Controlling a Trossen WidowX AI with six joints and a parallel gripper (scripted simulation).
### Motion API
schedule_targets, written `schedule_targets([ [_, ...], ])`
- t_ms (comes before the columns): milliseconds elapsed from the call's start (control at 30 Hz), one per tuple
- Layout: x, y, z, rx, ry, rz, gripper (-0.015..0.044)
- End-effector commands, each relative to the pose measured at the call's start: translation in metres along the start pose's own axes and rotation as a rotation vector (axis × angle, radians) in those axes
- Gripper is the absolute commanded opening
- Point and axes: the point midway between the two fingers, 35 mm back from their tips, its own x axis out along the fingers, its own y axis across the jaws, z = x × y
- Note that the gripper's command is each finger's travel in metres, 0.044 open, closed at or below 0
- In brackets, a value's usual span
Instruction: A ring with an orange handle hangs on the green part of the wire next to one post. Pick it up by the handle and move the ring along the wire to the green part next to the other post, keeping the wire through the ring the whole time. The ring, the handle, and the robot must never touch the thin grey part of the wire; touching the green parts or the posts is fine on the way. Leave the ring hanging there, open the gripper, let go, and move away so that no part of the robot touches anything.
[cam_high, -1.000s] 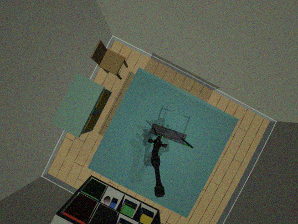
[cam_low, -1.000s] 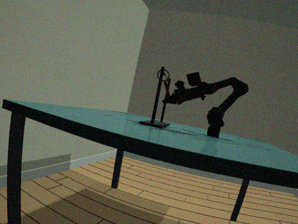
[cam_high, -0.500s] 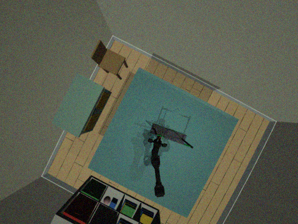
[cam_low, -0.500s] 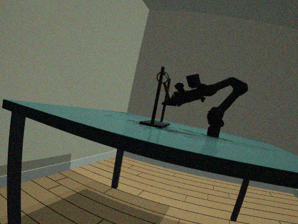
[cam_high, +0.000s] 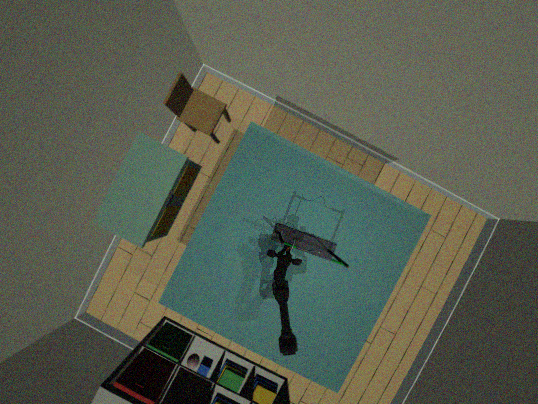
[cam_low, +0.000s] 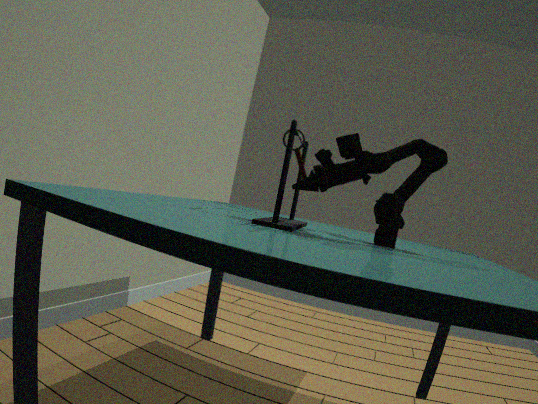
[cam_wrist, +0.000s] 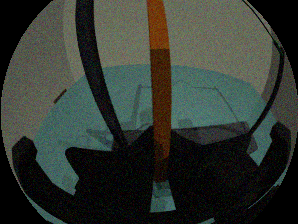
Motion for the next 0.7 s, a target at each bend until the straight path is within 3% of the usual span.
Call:
schedule_targets([
  [0,0.000,0.000,0.000,0.000,0.000,0.000,0.0060],
  [133,-0.001,0.000,0.000,0.000,0.000,0.000,0.0160],
  [667,-0.041,0.001,0.000,0.006,0.005,-0.003,0.0160],
])
